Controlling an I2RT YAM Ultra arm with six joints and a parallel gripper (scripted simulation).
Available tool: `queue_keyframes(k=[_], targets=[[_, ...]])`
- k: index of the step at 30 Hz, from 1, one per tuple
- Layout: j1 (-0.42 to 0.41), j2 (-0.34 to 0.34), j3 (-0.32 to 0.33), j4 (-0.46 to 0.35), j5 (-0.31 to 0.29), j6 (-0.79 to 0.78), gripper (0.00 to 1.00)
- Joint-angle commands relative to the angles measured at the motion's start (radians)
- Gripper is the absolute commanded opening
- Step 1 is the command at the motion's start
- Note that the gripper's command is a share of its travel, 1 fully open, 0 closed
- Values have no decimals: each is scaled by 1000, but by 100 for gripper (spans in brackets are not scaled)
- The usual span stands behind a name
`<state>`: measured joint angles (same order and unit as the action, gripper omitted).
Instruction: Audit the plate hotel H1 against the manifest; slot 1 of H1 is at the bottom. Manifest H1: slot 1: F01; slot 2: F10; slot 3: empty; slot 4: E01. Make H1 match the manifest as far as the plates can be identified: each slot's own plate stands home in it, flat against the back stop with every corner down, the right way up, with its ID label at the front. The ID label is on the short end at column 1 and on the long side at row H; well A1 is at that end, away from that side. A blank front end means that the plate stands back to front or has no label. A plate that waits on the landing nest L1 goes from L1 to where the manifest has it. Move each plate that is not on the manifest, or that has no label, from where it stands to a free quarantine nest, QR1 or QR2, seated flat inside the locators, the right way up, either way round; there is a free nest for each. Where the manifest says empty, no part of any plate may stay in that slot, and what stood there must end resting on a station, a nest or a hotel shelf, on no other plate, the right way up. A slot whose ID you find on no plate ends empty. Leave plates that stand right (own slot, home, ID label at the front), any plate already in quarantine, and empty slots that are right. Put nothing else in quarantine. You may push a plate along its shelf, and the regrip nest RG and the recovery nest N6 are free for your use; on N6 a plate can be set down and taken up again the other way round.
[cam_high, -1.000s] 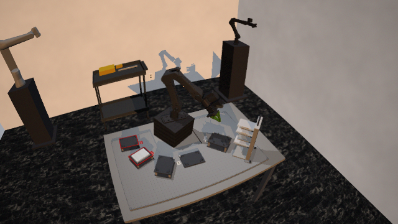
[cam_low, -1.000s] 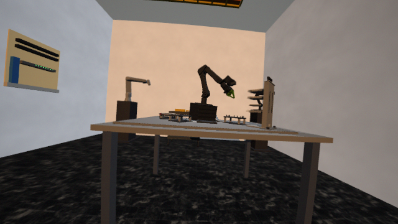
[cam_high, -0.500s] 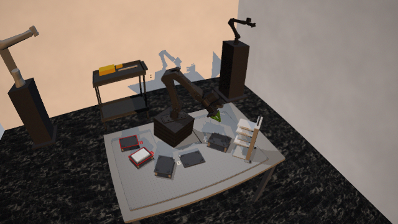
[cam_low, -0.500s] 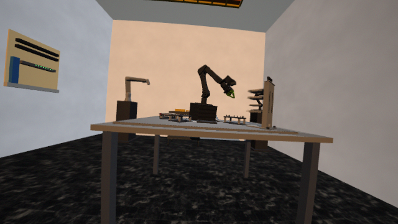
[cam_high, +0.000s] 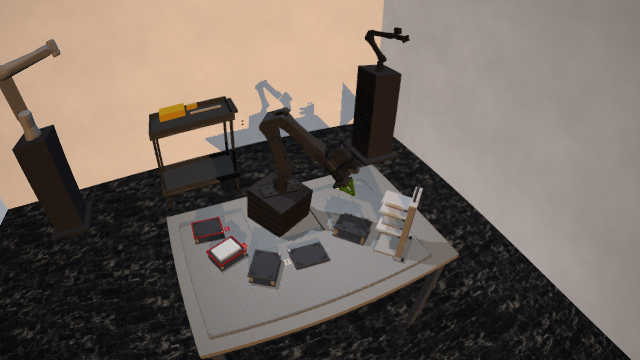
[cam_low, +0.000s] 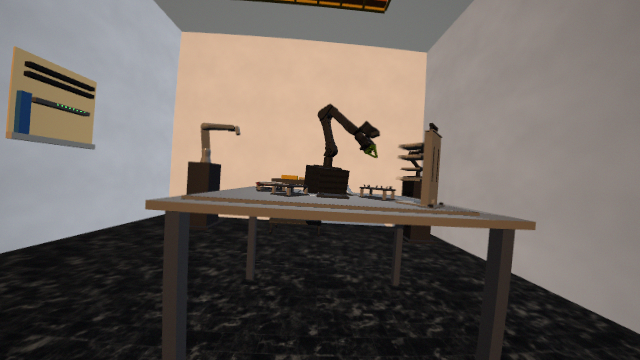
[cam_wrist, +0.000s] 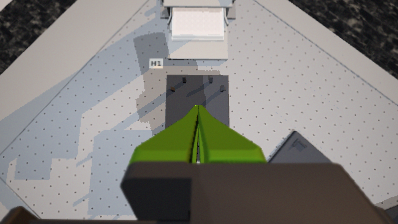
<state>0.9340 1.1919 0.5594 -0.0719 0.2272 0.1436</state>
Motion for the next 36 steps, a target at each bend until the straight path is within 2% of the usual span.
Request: queue_keyframes(k=[1,16,17,22,24,36], targets=[[1,-4,12,23,2,1,0],[1,-4,12,23,2,1,0],[2,-12,21,6,3,2,100],[6,-48,70,-79,7,5,100],[6,-48,70,-79,7,5,100],[19,-104,200,-268,16,13,100]])
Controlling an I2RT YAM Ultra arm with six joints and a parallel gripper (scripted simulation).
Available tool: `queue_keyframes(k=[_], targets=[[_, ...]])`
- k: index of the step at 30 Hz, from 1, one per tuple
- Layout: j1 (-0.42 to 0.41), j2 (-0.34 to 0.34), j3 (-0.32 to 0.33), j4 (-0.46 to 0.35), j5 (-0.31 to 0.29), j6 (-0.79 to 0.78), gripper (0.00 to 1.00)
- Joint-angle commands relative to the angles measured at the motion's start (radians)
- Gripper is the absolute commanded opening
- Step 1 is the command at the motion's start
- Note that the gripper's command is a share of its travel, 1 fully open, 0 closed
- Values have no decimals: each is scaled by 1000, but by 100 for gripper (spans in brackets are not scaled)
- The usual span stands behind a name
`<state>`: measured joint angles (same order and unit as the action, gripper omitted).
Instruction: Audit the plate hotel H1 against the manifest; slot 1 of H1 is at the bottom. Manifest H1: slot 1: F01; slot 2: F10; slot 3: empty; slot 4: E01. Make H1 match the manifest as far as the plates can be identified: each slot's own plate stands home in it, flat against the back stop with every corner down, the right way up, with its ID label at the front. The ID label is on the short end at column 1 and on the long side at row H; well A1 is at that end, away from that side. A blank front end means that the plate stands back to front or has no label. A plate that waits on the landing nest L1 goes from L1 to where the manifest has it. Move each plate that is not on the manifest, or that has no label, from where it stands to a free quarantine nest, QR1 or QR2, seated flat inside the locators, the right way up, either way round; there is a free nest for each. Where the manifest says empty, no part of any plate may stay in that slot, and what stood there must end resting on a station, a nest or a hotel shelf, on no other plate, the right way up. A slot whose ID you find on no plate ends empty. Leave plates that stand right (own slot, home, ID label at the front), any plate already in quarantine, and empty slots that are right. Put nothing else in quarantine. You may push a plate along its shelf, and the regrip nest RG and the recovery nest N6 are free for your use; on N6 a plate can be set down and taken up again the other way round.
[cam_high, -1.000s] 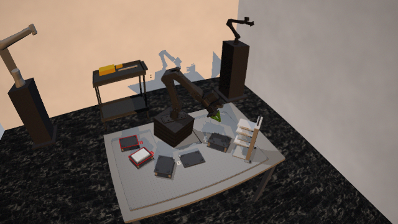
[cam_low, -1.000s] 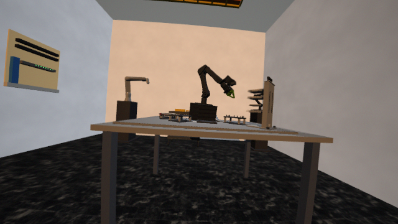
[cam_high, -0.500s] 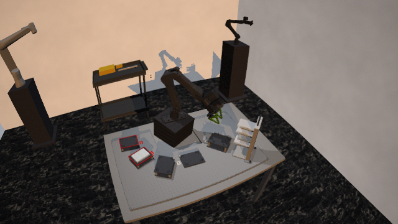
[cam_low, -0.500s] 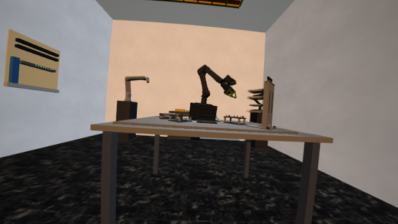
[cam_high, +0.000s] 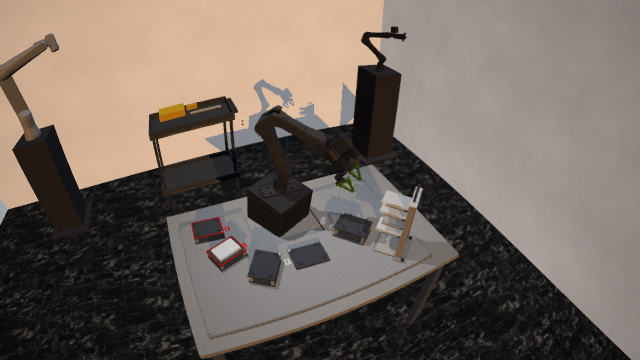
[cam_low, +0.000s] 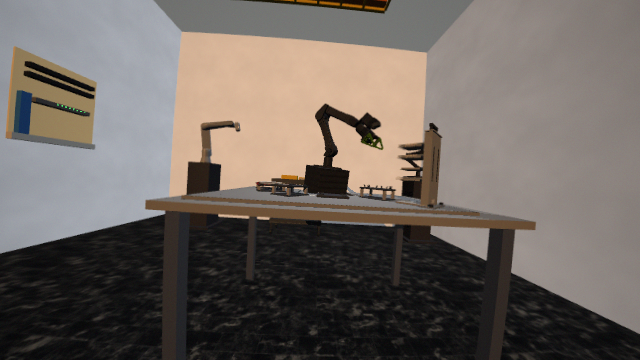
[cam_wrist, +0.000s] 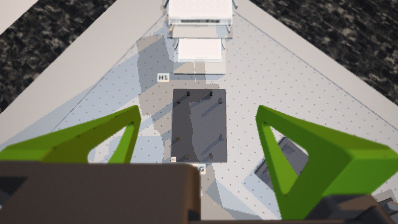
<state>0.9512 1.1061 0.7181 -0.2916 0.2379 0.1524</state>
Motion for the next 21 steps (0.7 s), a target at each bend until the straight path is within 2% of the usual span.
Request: queue_keyframes(k=[1,9,21], targets=[[2,-21,53,-63,6,4,100],[8,-34,123,-146,11,8,100],[9,-34,123,-146,11,9,100]])
